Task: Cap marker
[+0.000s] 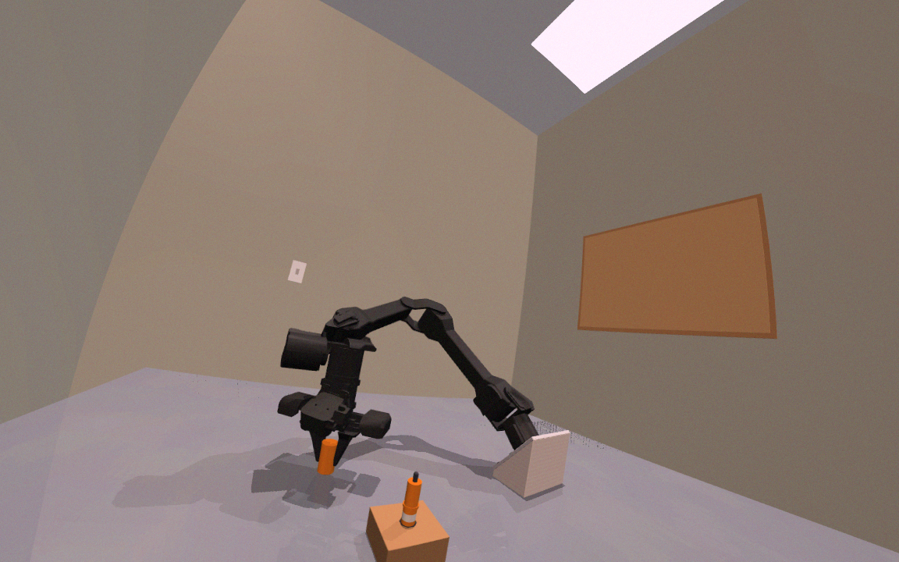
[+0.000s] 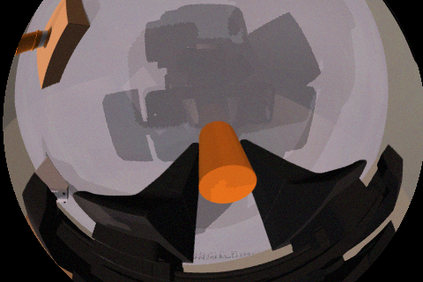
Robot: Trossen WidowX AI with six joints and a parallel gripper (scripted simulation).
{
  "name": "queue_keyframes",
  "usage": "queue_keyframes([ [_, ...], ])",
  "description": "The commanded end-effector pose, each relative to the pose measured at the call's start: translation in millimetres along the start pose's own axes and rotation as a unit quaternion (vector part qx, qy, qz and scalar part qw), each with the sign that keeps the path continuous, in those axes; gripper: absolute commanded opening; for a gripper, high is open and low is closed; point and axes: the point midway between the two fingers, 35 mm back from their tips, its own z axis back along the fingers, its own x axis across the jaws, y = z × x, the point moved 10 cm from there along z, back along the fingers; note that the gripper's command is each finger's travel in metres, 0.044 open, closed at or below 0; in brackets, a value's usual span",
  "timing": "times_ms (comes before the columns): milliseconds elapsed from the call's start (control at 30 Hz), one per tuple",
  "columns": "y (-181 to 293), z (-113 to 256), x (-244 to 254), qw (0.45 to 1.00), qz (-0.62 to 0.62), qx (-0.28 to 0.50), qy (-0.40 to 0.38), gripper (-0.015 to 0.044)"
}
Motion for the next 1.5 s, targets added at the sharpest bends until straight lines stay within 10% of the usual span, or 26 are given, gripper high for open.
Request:
queue_keyframes([
  [0,0,3,0,1.000,0.002,0.000,-0.001,0.0000],
  [1467,-63,84,56,1.000,0.004,-0.016,-0.008,0.0000],
])
